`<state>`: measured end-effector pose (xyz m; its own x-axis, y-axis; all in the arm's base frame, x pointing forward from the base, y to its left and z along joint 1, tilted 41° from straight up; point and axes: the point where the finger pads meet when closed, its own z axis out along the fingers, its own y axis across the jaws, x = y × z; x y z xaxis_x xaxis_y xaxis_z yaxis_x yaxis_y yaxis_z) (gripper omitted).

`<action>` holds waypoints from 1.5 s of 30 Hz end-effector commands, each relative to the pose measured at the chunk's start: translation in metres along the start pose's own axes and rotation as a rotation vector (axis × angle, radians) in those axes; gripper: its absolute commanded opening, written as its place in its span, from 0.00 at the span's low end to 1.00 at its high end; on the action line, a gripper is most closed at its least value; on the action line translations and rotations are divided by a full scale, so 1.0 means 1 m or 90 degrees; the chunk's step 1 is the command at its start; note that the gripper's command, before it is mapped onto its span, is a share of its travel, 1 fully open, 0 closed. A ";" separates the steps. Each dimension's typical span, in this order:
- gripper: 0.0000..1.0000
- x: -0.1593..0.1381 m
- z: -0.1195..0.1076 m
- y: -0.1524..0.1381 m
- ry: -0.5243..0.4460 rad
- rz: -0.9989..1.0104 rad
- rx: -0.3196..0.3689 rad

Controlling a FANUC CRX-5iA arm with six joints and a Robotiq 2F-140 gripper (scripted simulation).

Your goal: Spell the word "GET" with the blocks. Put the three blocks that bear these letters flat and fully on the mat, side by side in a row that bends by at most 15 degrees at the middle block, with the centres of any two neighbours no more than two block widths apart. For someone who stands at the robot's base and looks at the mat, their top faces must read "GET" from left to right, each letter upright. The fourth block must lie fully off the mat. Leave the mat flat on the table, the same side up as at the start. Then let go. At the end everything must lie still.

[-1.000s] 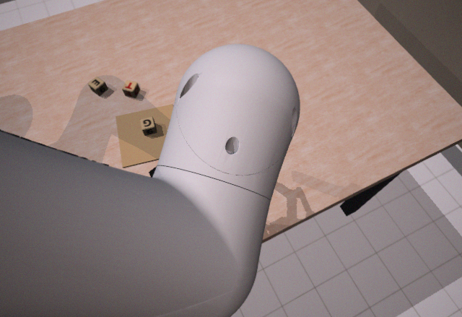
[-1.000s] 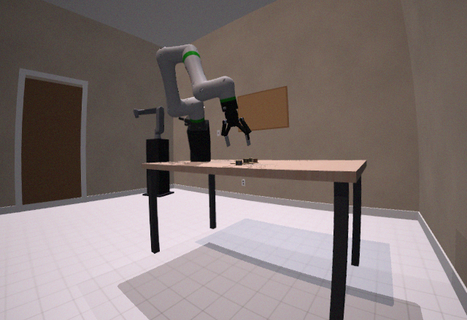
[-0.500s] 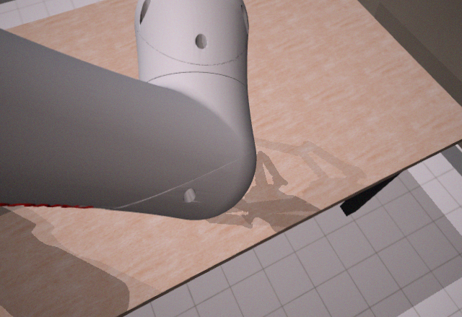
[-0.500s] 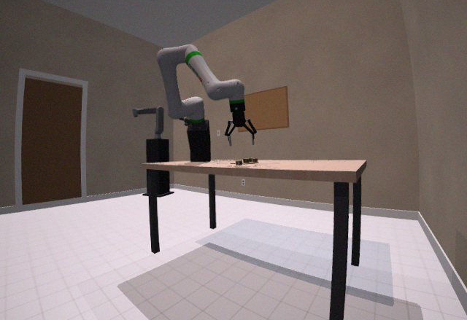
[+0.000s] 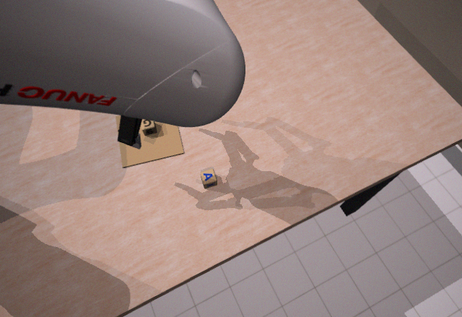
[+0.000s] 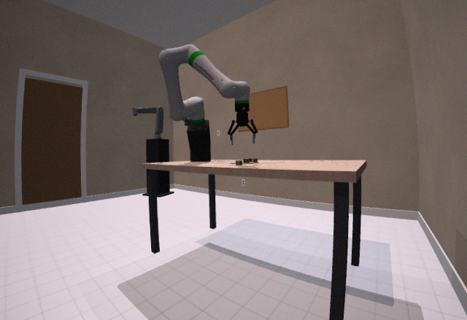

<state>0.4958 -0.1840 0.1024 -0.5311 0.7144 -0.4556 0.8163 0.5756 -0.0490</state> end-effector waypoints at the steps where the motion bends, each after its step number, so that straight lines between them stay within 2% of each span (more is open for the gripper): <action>1: 1.00 0.015 0.000 0.006 -0.024 -0.082 0.022; 6: 1.00 0.022 0.000 0.009 -0.039 -0.131 0.032; 7: 1.00 0.028 -0.001 0.012 -0.054 -0.178 0.041; 20: 1.00 0.043 -0.008 0.027 -0.130 -0.363 0.074; 40: 1.00 0.043 -0.008 0.027 -0.131 -0.341 0.072; 45: 1.00 0.041 -0.004 0.027 -0.136 -0.231 0.060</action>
<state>0.4940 -0.1360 0.0876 -0.8024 0.2833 -0.5252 0.5182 0.7673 -0.3778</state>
